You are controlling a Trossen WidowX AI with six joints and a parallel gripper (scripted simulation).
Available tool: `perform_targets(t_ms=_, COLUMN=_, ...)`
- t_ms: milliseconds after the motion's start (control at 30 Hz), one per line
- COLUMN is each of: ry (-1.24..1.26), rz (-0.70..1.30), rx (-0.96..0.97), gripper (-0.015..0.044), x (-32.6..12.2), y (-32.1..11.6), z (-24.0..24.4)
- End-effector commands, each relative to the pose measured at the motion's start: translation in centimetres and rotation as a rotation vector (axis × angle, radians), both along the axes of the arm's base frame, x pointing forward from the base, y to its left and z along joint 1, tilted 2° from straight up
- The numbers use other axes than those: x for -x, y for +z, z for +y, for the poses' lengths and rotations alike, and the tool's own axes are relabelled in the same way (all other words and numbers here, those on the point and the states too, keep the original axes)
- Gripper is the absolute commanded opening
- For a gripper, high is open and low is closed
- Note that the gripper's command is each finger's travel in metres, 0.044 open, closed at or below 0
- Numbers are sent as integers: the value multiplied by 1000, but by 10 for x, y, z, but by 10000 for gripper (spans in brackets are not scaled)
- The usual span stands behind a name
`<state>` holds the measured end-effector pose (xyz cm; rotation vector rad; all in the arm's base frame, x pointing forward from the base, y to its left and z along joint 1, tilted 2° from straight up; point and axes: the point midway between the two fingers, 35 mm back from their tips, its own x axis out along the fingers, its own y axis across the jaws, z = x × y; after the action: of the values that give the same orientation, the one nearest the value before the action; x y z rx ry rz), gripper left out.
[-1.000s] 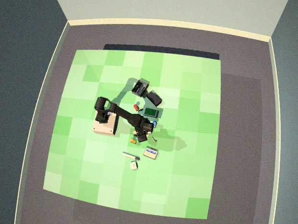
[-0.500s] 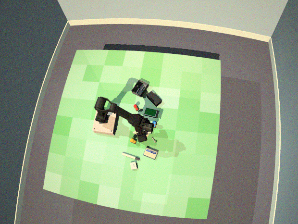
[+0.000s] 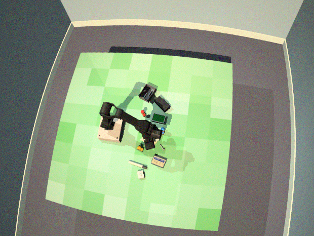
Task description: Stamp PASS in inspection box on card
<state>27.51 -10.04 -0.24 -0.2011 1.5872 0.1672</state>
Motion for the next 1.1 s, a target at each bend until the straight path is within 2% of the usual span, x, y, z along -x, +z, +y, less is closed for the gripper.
perform_targets(t_ms=0, ry=3, rz=-8, rx=-2, gripper=0, x=-1, y=4, z=0)
perform_targets(t_ms=333, ry=3, rz=-8, rx=-2, gripper=0, x=-1, y=7, z=0)
perform_targets(t_ms=1067, ry=3, rz=-8, rx=-2, gripper=0, x=-3, y=42, z=0)
